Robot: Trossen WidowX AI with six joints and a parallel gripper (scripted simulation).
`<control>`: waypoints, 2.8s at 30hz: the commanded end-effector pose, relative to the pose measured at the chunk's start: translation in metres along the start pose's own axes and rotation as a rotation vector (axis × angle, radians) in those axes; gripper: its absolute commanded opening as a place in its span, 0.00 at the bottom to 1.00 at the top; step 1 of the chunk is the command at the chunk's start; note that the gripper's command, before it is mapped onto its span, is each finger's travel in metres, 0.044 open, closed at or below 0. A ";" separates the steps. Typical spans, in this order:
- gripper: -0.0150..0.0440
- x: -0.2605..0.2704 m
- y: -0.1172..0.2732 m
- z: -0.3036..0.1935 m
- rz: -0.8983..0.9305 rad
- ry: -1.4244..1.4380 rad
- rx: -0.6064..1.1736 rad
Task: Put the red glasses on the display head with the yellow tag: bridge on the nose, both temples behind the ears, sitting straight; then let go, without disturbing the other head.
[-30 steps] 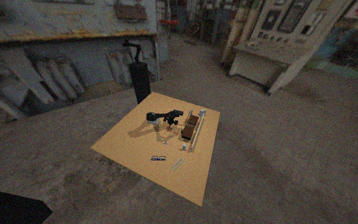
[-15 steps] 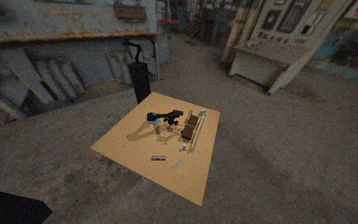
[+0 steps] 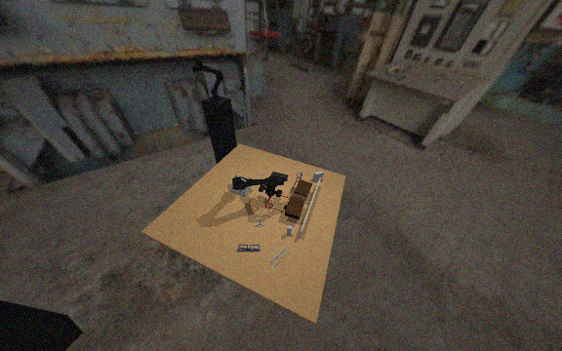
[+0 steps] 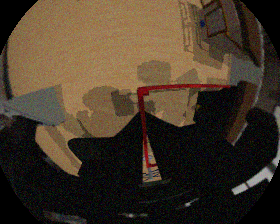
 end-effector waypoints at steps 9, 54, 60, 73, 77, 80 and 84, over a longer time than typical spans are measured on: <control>0.25 -0.018 0.001 -0.004 -0.004 0.000 0.002; 0.25 -0.079 0.002 -0.018 -0.005 -0.002 0.002; 0.25 -0.087 0.002 -0.019 -0.006 -0.003 0.003; 0.25 -0.105 0.002 -0.024 -0.006 -0.004 0.003; 0.25 -0.110 0.001 -0.025 -0.007 -0.004 0.003; 0.25 -0.114 0.001 -0.026 -0.007 -0.004 0.003; 0.25 -0.120 0.001 -0.027 -0.007 -0.004 0.003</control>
Point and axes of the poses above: the point midway between the two fingers, 35 mm back from their tips, its own y axis back along the fingers, its own x axis across the jaws, z = x × y, the point moved 1 cm from there along y, back along the fingers, and after that the axes turned 12 degrees about y, right-handed, at the moved point
